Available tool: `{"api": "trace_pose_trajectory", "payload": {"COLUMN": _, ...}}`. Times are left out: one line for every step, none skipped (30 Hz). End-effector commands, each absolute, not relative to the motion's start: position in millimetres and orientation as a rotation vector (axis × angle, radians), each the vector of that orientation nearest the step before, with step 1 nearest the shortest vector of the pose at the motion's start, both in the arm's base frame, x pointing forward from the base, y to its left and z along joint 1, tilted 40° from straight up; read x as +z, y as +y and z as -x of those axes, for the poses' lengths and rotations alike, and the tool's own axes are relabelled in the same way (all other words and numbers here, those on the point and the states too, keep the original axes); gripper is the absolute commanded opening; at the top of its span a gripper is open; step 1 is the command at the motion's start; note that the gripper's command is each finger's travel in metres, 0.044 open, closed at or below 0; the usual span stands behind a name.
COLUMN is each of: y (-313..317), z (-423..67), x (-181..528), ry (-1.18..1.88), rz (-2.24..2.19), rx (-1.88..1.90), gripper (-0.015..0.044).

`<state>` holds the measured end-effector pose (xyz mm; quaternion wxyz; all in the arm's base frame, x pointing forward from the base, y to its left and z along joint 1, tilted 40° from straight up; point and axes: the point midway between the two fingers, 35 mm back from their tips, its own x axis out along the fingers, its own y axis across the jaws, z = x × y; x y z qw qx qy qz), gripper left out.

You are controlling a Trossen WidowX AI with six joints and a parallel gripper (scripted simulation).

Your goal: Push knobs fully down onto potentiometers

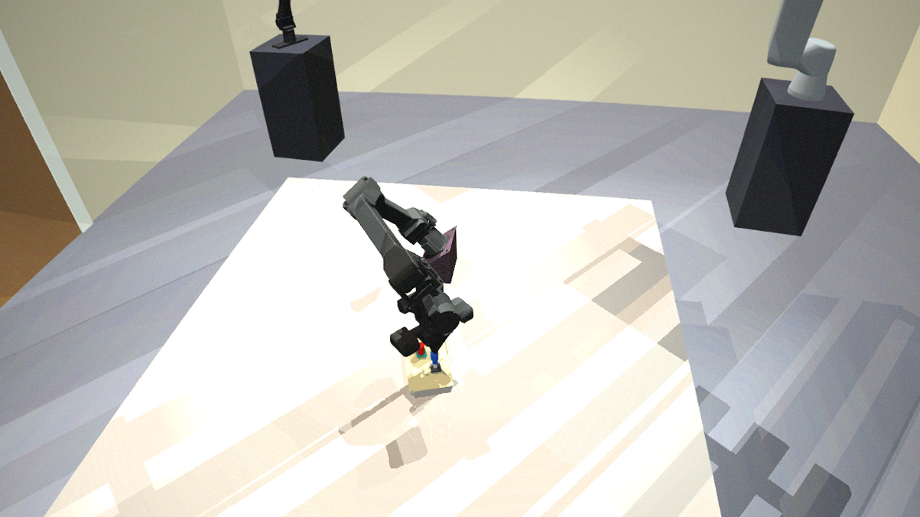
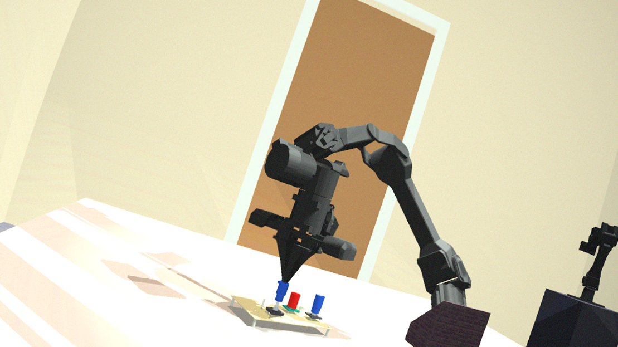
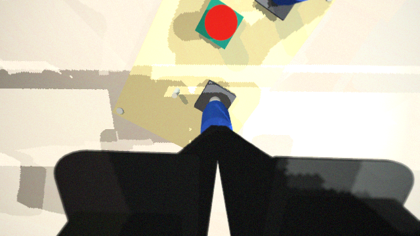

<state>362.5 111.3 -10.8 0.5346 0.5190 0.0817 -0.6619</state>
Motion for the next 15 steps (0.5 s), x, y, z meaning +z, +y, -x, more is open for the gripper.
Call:
{"api": "trace_pose_trajectory", "payload": {"y": 103.2, "z": -365.7, "x": -17.4, "ry": 0.180, "rz": -1.236, "rx": -1.586, "gripper": 0.0000}}
{"api": "trace_pose_trajectory", "payload": {"y": 103.2, "z": -365.7, "x": -17.4, "ry": 0.180, "rz": -1.236, "rx": -1.586, "gripper": 0.0000}}
{"api": "trace_pose_trajectory", "payload": {"y": 103.2, "z": -365.7, "x": -17.4, "ry": 0.180, "rz": -1.236, "rx": -1.586, "gripper": 0.0000}}
{"api": "trace_pose_trajectory", "payload": {"y": 103.2, "z": -365.7, "x": -17.4, "ry": 0.180, "rz": -1.236, "rx": -1.586, "gripper": 0.0000}}
{"api": "trace_pose_trajectory", "payload": {"y": 103.1, "z": -365.7, "x": -17.6, "ry": 0.180, "rz": -1.236, "rx": -1.586, "gripper": 0.0000}}
{"api": "trace_pose_trajectory", "payload": {"y": 102.8, "z": -365.8, "x": -17.9, "ry": 0.180, "rz": -1.236, "rx": -1.586, "gripper": 0.0000}}
{"api": "trace_pose_trajectory", "payload": {"y": 102.4, "z": -365.8, "x": -18.4, "ry": 0.180, "rz": -1.236, "rx": -1.586, "gripper": 0.0000}}
{"api": "trace_pose_trajectory", "payload": {"y": 101.9, "z": -365.9, "x": -19.0, "ry": 0.180, "rz": -1.236, "rx": -1.586, "gripper": 0.0000}}
{"api": "trace_pose_trajectory", "payload": {"y": 101.3, "z": -366.0, "x": -19.7, "ry": 0.180, "rz": -1.236, "rx": -1.586, "gripper": 0.0000}}
{"api": "trace_pose_trajectory", "payload": {"y": 100.9, "z": -366.1, "x": -20.2, "ry": 0.180, "rz": -1.236, "rx": -1.586, "gripper": 0.0000}}
{"api": "trace_pose_trajectory", "payload": {"y": 100.7, "z": -366.1, "x": -20.4, "ry": 0.180, "rz": -1.236, "rx": -1.586, "gripper": 0.0000}}
{"api": "trace_pose_trajectory", "payload": {"y": 100.7, "z": -366.1, "x": -20.4, "ry": 0.180, "rz": -1.236, "rx": -1.586, "gripper": 0.0000}}
{"api": "trace_pose_trajectory", "payload": {"y": 100.7, "z": -366.1, "x": -20.4, "ry": 0.180, "rz": -1.236, "rx": -1.586, "gripper": 0.0000}}
{"api": "trace_pose_trajectory", "payload": {"y": 100.7, "z": -366.1, "x": -20.4, "ry": 0.180, "rz": -1.236, "rx": -1.586, "gripper": 0.0000}}
{"api": "trace_pose_trajectory", "payload": {"y": 100.7, "z": -366.1, "x": -20.4, "ry": 0.180, "rz": -1.236, "rx": -1.586, "gripper": 0.0000}}
